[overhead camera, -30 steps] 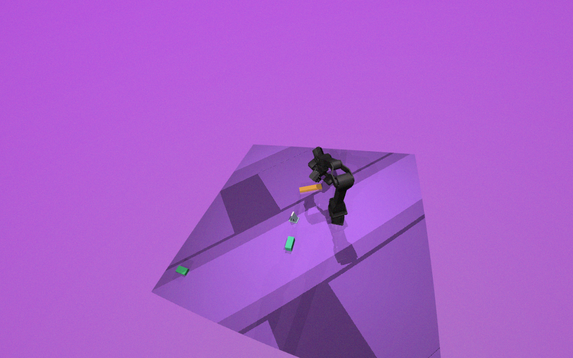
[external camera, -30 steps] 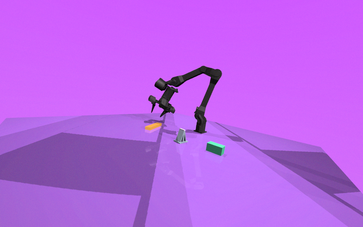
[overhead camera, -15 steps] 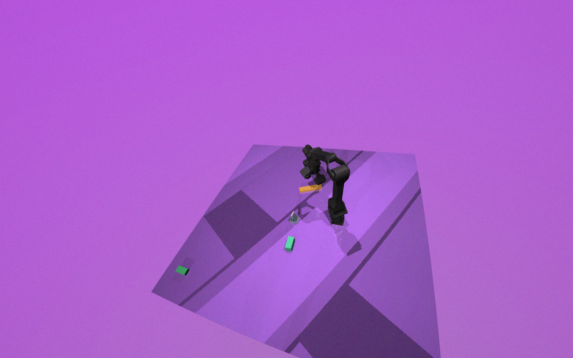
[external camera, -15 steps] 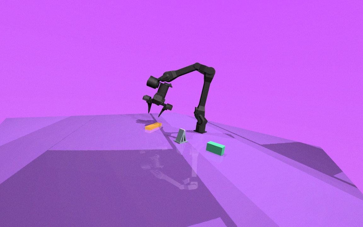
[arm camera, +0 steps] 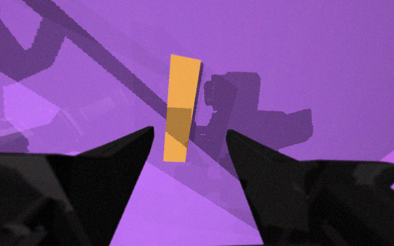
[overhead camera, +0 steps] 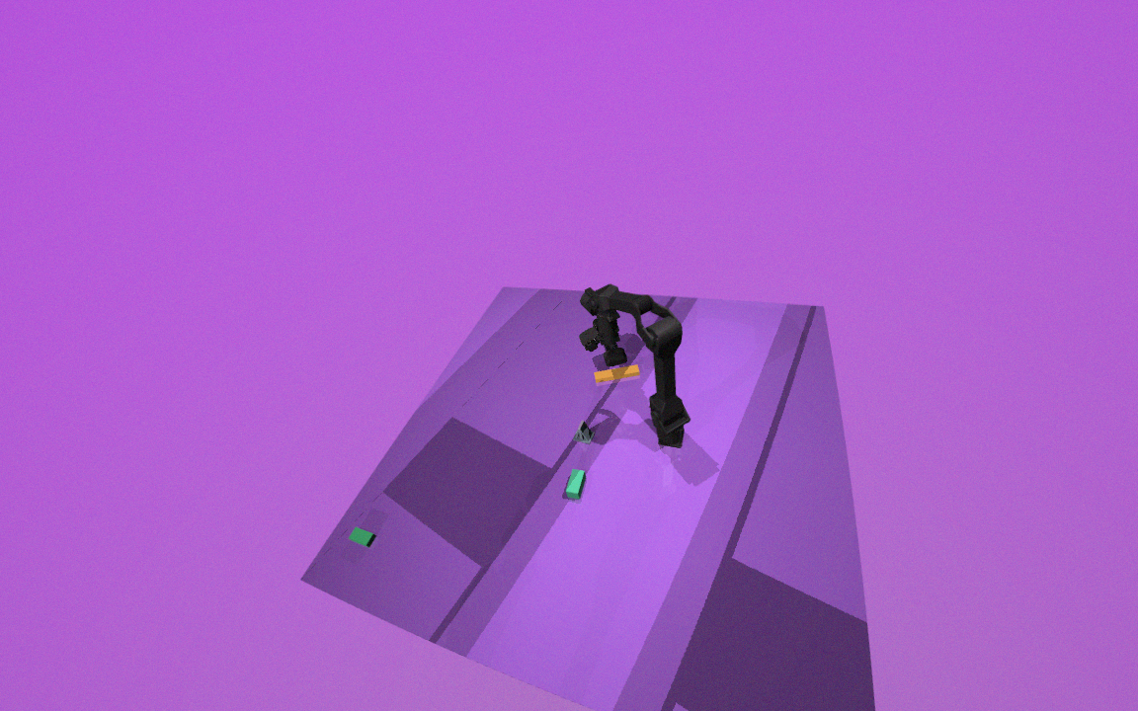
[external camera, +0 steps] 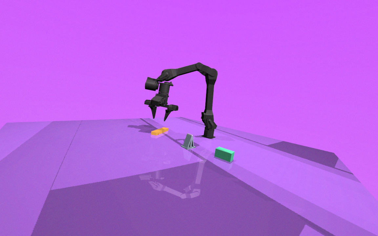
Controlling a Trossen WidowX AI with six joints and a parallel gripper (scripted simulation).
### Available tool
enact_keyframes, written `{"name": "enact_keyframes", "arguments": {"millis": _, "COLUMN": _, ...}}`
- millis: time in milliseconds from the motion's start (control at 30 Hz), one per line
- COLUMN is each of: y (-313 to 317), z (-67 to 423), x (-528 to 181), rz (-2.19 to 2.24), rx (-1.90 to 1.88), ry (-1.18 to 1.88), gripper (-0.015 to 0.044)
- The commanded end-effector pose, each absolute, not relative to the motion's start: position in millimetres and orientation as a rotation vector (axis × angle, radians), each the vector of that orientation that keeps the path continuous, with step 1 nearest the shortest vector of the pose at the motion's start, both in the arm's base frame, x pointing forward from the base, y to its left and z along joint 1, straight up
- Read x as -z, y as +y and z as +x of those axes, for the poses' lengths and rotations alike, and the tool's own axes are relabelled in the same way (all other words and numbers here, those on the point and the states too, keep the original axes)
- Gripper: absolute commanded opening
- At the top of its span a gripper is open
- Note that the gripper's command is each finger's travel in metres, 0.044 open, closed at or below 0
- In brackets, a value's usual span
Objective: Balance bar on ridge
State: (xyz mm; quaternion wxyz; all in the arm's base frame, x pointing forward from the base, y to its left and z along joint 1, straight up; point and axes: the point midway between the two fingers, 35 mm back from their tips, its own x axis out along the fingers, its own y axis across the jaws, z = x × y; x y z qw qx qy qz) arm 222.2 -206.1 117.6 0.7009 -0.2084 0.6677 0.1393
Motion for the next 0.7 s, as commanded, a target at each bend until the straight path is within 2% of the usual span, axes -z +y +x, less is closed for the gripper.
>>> {"name": "enact_keyframes", "arguments": {"millis": 0, "y": -196, "z": 233, "x": -119, "rz": -0.368, "rx": -0.303, "ry": 1.515, "gripper": 0.0315}}
{"name": "enact_keyframes", "arguments": {"millis": 267, "y": -193, "z": 236, "x": -119, "rz": -0.339, "rx": -0.299, "ry": 1.526, "gripper": 0.0315}}
{"name": "enact_keyframes", "arguments": {"millis": 667, "y": -194, "z": 237, "x": -75, "rz": -0.339, "rx": -0.299, "ry": 1.526, "gripper": 0.0315}}
